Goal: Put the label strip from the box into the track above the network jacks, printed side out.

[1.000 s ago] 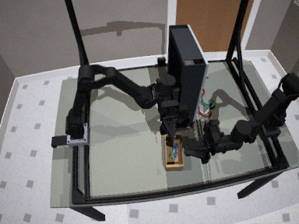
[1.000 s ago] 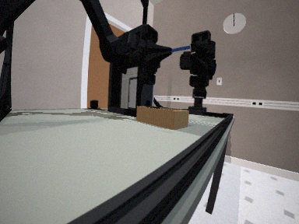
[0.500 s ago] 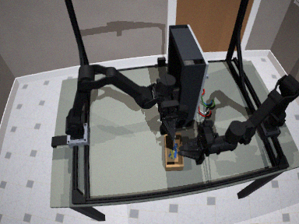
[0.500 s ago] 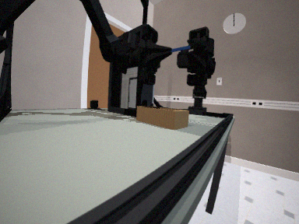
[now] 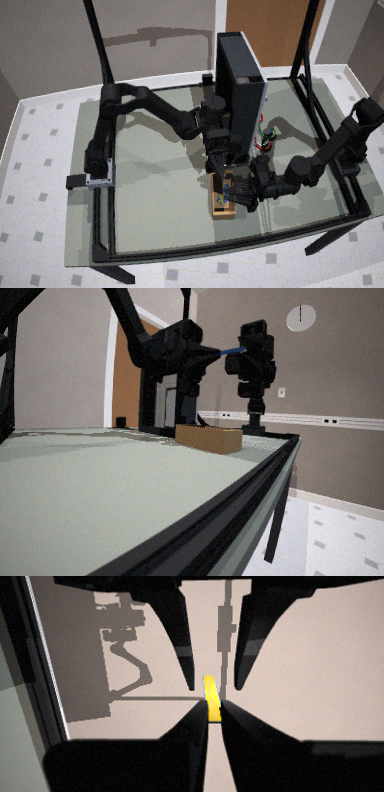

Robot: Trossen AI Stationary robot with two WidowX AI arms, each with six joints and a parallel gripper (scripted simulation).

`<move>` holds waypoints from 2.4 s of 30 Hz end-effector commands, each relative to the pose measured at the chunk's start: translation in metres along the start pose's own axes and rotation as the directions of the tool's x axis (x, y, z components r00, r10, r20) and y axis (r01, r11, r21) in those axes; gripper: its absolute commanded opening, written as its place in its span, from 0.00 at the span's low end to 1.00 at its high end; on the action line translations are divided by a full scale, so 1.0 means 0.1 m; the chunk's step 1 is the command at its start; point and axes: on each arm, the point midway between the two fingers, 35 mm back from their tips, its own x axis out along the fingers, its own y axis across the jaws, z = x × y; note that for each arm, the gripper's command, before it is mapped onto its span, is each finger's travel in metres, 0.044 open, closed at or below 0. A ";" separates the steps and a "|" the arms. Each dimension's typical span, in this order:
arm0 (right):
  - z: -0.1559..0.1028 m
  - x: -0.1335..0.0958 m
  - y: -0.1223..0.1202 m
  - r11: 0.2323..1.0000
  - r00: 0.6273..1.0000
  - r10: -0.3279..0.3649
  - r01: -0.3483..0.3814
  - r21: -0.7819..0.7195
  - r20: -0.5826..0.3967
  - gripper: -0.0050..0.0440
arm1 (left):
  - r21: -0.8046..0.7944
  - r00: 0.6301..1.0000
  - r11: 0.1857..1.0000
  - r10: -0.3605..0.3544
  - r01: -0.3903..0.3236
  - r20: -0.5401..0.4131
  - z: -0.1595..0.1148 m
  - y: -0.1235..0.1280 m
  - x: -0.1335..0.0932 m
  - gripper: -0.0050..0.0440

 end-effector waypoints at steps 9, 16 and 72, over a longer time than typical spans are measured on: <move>0.02 0.00 -0.10 1.000 1.000 -0.001 0.001 0.029 -0.004 0.00 | 0.011 1.000 1.000 0.021 -0.021 0.000 0.00 0.10 0.03 0.43; 0.02 0.00 -0.10 1.000 1.000 -0.001 0.001 0.029 -0.004 0.00 | 0.011 1.000 1.000 0.021 -0.021 0.000 0.00 0.10 0.03 0.43; 0.02 0.00 -0.10 1.000 1.000 -0.001 0.001 0.029 -0.004 0.25 | 0.011 1.000 1.000 0.021 -0.021 0.000 0.00 0.10 0.03 0.00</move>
